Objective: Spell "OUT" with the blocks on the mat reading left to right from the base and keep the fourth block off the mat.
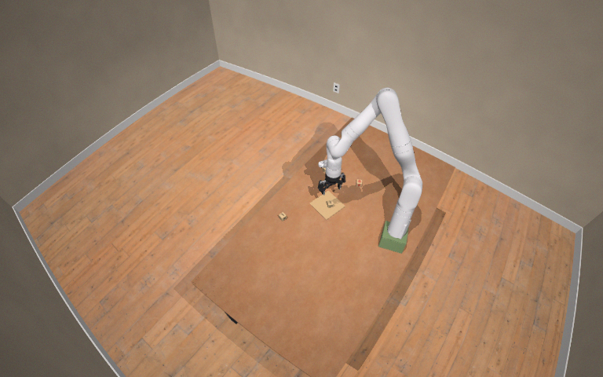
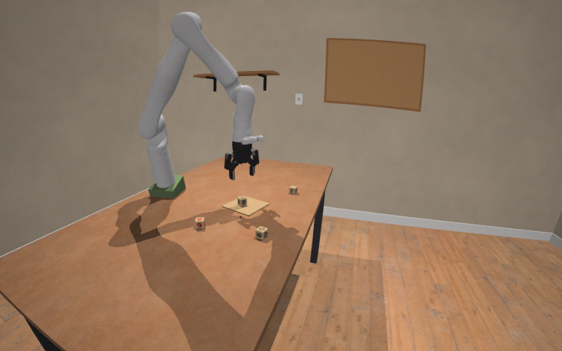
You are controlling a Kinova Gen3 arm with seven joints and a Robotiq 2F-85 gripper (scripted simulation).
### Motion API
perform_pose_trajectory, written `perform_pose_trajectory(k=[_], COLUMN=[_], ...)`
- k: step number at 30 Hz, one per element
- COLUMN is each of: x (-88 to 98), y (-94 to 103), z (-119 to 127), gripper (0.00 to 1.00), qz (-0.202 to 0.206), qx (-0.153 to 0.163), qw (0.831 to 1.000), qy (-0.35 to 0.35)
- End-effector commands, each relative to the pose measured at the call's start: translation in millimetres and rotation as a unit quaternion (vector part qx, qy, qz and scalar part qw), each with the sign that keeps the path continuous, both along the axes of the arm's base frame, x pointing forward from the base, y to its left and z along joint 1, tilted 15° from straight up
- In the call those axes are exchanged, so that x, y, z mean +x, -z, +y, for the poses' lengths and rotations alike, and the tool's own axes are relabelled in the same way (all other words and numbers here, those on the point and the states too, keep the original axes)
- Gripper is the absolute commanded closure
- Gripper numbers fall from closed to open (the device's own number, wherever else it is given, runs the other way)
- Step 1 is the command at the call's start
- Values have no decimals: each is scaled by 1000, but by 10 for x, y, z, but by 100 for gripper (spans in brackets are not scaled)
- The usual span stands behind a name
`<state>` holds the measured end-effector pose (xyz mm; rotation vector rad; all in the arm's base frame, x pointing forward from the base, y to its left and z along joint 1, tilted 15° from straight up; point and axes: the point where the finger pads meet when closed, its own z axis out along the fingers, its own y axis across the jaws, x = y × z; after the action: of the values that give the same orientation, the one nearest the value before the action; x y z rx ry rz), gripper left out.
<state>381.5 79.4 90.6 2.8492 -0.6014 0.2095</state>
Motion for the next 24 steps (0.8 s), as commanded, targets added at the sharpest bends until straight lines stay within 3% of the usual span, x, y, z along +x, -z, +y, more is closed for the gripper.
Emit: perform_pose_trajectory(k=[1,2,8,9,24], x=[7,94,94,184,275], y=[-3,-26,-26,-49,-75], z=[-4,-62,-62,-128,-200], gripper=[0,0,0,0,0], qz=[-1,-1,-1,-1,-1], qx=[0,1,1,1,1], qw=[1000,1000,1000,1000,1000], qy=[1,1,1,1,1])
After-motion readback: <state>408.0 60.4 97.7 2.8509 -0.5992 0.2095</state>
